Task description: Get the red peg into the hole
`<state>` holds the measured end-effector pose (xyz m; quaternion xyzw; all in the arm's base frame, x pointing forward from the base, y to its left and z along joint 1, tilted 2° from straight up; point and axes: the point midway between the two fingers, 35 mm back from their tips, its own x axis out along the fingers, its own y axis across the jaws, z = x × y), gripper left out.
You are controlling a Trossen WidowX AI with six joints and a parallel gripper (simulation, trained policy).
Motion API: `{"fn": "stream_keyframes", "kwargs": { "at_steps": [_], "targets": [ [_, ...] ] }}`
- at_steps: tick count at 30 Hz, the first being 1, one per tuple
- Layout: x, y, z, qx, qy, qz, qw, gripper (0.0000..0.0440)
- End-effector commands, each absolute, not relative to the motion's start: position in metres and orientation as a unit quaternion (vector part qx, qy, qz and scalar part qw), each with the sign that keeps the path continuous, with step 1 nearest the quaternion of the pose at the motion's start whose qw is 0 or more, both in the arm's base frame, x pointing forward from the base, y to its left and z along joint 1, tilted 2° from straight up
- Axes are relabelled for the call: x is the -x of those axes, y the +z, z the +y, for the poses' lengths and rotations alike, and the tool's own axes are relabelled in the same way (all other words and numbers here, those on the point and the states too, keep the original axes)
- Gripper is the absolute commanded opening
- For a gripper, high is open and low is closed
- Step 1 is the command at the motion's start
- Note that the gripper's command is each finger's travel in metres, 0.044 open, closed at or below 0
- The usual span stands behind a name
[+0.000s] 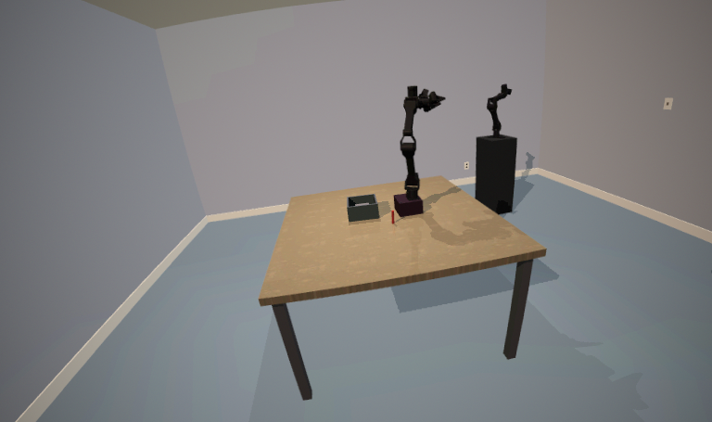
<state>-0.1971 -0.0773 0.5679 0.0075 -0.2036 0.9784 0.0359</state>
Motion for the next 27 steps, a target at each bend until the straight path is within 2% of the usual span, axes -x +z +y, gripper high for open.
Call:
{"fn": "stream_keyframes", "kwargs": {
  "at_steps": [1, 4, 15, 27],
  "targets": [
    [0.198, 0.564, -0.083, -0.004, 0.977, -0.213, 0.029, 0.0413],
    [0.202, 0.547, -0.102, 0.010, 0.969, -0.247, 0.000, 0.0440],
    [0.191, 0.465, -0.192, 0.066, 0.921, -0.358, -0.136, 0.0440],
    [0.121, 0.367, -0.270, 0.108, 0.837, -0.451, -0.290, 0.0440]
  ]
}}
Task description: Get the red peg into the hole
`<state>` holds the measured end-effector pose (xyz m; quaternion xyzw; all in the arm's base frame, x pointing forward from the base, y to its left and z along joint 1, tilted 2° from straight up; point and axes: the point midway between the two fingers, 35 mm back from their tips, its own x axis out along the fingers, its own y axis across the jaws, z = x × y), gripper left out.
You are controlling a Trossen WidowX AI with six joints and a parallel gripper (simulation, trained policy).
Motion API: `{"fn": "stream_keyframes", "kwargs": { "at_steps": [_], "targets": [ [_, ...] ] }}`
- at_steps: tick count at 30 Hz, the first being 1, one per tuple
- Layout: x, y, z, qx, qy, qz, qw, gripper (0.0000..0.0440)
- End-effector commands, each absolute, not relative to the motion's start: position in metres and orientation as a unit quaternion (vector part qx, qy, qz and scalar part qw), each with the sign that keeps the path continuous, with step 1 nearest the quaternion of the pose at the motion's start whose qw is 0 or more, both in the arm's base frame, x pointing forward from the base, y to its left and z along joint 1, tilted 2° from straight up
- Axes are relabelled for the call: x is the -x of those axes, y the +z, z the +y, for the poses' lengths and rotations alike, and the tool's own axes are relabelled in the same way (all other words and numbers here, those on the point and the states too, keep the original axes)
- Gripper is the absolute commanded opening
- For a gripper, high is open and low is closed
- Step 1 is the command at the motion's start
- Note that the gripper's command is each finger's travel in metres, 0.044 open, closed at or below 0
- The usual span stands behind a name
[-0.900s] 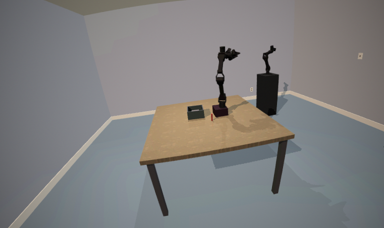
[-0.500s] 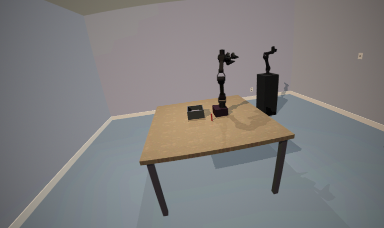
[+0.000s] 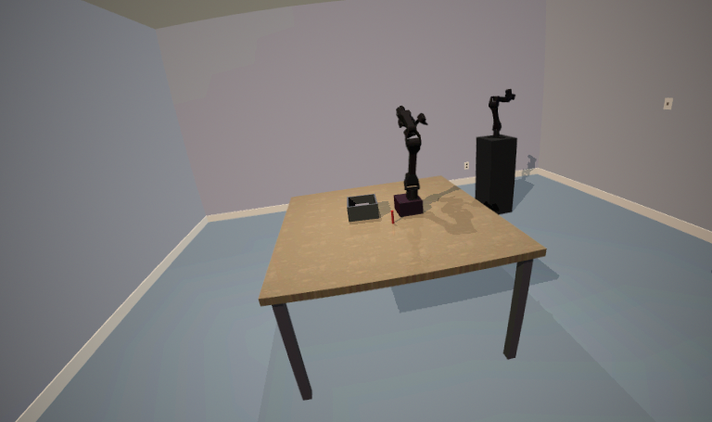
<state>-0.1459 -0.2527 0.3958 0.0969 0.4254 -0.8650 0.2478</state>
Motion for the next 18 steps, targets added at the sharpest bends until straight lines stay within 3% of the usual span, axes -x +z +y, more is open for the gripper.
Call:
{"fn": "stream_keyframes", "kwargs": {
  "at_steps": [1, 18],
  "targets": [
    [0.112, 0.358, -0.274, -0.111, -0.828, 0.458, 0.302, 0.0440],
    [-0.042, 0.242, -0.279, -0.138, -0.679, 0.553, 0.462, 0.0440]
  ]
}}
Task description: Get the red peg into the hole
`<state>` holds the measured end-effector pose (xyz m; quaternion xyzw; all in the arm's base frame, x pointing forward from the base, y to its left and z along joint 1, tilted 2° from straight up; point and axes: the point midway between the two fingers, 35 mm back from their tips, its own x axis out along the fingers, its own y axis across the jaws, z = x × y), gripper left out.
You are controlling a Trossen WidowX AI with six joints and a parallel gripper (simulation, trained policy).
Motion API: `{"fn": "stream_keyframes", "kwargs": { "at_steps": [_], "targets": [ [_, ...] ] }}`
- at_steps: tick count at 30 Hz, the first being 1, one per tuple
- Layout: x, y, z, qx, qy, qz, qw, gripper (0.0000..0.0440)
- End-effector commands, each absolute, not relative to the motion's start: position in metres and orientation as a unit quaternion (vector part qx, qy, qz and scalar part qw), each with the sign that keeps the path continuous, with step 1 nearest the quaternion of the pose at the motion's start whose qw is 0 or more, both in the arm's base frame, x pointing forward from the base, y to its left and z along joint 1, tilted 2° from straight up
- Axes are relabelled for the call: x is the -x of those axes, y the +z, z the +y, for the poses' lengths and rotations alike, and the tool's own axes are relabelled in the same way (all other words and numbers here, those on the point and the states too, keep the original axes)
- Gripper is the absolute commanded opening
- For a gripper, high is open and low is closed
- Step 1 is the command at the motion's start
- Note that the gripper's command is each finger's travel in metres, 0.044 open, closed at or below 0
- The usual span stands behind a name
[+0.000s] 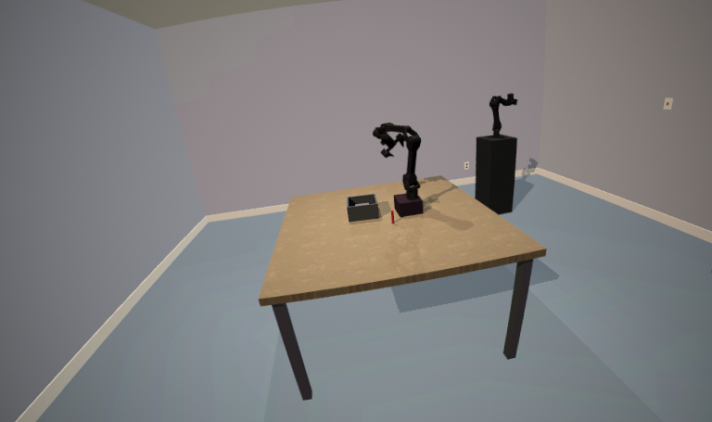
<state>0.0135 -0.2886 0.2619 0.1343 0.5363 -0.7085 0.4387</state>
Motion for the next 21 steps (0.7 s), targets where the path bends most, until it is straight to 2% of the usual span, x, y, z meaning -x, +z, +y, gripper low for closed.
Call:
{"fn": "stream_keyframes", "kwargs": {
  "at_steps": [1, 12, 21],
  "targets": [
    [-0.051, 0.237, -0.276, -0.139, -0.671, 0.557, 0.470, 0.0440],
    [-0.133, 0.194, -0.222, -0.139, -0.585, 0.591, 0.537, 0.0440],
    [-0.180, 0.169, -0.160, -0.138, -0.521, 0.613, 0.578, 0.0440]
  ]
}}
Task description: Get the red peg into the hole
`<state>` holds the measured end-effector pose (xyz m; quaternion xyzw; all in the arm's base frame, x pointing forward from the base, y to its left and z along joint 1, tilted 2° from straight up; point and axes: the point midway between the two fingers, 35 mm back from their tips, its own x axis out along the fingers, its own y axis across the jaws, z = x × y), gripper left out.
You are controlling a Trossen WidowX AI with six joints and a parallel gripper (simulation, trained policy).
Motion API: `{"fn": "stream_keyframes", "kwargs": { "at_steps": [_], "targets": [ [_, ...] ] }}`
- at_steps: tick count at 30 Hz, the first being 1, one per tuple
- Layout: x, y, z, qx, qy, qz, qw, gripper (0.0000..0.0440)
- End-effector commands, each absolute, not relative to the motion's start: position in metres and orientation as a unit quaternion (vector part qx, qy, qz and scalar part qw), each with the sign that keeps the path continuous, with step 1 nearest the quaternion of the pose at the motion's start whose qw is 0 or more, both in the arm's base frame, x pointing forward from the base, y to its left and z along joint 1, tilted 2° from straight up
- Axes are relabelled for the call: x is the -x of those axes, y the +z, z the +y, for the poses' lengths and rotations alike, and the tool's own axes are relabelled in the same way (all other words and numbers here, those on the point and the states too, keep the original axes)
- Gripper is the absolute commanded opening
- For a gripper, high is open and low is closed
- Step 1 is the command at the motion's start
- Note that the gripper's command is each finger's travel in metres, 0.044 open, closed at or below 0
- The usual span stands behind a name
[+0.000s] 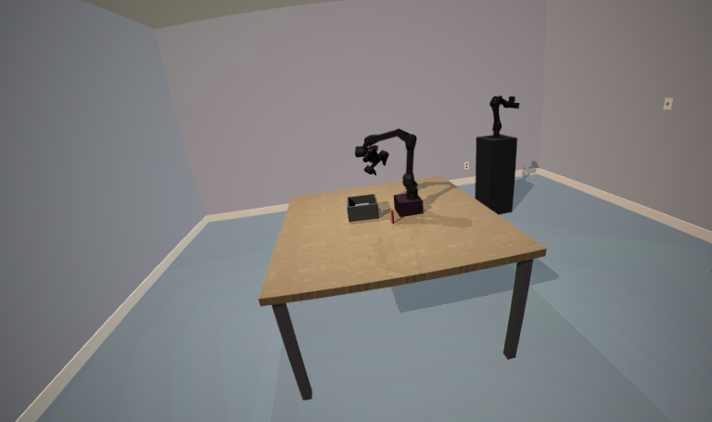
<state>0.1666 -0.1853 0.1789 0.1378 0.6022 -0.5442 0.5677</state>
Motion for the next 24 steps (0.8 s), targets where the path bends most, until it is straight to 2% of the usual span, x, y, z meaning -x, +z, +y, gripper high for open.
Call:
{"fn": "stream_keyframes", "kwargs": {
  "at_steps": [1, 12, 24],
  "targets": [
    [-0.184, 0.167, -0.153, -0.138, -0.514, 0.615, 0.581, 0.0440],
    [-0.208, 0.145, -0.068, -0.137, -0.450, 0.642, 0.605, 0.0440],
    [-0.198, 0.121, 0.017, -0.133, -0.414, 0.670, 0.602, 0.0440]
  ]
}}
